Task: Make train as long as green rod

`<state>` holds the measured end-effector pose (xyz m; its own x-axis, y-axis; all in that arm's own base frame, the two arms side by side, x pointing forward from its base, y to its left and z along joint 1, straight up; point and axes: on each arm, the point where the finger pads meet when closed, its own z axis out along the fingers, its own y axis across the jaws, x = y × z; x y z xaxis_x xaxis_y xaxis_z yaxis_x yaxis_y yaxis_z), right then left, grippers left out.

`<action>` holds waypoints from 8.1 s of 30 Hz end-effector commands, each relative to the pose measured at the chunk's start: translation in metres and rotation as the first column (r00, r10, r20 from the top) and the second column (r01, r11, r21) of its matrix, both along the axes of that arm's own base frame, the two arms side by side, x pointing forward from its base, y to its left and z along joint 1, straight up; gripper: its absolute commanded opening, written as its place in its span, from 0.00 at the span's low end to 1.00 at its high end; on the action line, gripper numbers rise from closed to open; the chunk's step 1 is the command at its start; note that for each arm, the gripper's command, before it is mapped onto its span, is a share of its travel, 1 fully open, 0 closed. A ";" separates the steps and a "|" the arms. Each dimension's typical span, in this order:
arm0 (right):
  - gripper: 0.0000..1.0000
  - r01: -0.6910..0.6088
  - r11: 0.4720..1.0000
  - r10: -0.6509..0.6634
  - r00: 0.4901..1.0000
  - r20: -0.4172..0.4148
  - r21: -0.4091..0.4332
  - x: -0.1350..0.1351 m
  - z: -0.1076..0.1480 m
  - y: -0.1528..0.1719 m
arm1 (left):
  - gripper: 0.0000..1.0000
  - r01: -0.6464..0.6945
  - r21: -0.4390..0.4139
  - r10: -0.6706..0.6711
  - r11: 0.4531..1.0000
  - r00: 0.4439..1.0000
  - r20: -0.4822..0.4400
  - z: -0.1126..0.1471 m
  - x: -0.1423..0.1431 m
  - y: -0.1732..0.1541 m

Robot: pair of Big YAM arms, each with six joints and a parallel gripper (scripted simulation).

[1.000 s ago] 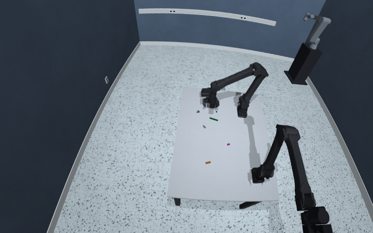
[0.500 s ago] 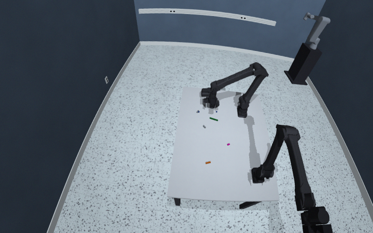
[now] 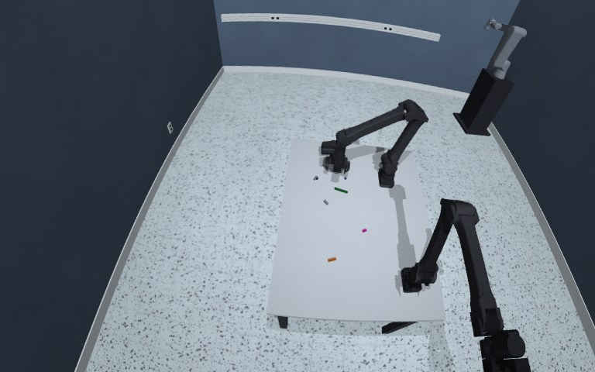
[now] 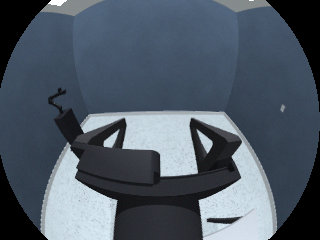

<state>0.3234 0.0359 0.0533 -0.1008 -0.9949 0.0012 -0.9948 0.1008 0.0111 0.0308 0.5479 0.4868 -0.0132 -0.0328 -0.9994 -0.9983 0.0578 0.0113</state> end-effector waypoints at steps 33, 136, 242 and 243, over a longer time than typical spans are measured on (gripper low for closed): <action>1.00 0.879 0.477 -0.879 0.476 0.024 0.030 -0.005 0.013 0.020 | 1.00 -0.011 0.033 0.010 0.999 1.000 0.013 0.014 -0.005 -0.004; 1.00 0.109 -0.994 -0.109 -0.994 -0.009 -0.001 -0.033 0.012 0.042 | 1.00 -0.011 0.033 0.010 0.999 1.000 0.013 0.014 -0.005 -0.004; 1.00 0.974 -0.226 -0.974 -0.226 -0.011 0.031 0.005 0.017 0.089 | 1.00 -0.011 0.033 0.010 0.999 1.000 0.013 0.014 -0.005 -0.004; 1.00 0.979 -0.199 -0.980 -0.199 -0.010 0.032 0.006 0.017 0.091 | 1.00 -0.011 0.033 0.010 0.999 1.000 0.013 0.014 -0.005 -0.004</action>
